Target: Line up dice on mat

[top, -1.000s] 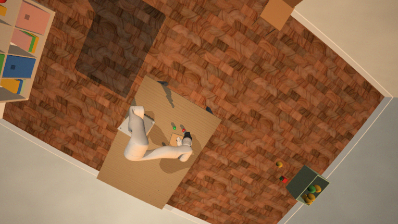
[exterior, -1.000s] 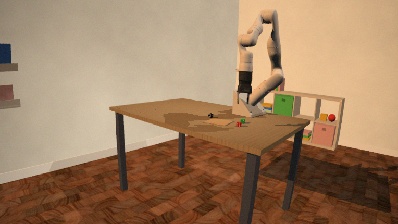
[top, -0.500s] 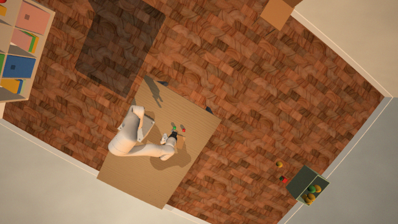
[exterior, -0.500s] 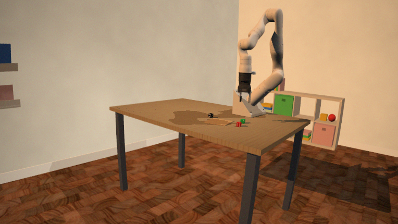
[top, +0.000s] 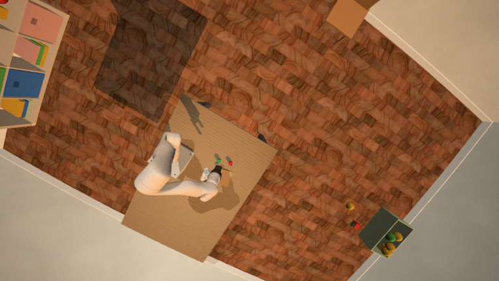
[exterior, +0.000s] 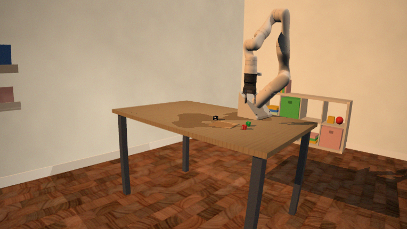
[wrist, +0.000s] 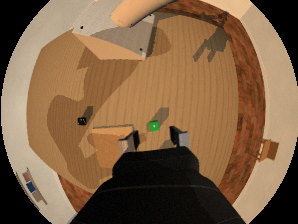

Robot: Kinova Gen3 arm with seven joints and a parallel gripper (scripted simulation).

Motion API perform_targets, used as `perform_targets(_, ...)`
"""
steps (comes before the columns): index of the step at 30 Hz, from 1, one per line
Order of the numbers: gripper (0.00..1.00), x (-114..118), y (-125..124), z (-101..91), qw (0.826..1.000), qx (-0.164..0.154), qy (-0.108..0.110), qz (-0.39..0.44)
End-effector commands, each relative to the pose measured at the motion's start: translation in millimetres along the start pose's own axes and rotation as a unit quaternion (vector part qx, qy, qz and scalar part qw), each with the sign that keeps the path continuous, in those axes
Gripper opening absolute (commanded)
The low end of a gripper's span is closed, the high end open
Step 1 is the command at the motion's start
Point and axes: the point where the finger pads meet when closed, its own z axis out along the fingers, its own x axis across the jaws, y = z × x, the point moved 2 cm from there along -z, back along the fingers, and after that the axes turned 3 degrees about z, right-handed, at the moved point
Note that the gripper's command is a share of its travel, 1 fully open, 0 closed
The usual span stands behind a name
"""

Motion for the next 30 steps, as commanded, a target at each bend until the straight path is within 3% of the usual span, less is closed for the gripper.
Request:
perform_targets(1,1.00,-0.3,0.3,-0.4,1.000,-0.001,0.000,0.000)
perform_targets(5,1.00,-0.3,0.3,0.0,1.000,-0.001,0.000,0.000)
perform_targets(8,1.00,-0.8,1.1,15.9,1.000,-0.001,0.000,0.000)
perform_targets(10,1.00,-0.8,1.1,15.9,1.000,-0.001,0.000,0.000)
perform_targets(13,1.00,-1.0,0.6,42.2,1.000,0.000,0.000,0.000)
perform_targets(15,1.00,-1.0,0.0,49.9,1.000,0.000,0.000,0.000)
perform_targets(16,1.00,-1.0,0.0,50.4,1.000,0.000,-0.001,0.000)
perform_targets(17,0.79,-1.0,0.0,50.4,1.000,0.000,-0.001,0.000)
perform_targets(30,0.79,-1.0,0.0,50.4,1.000,0.000,-0.001,0.000)
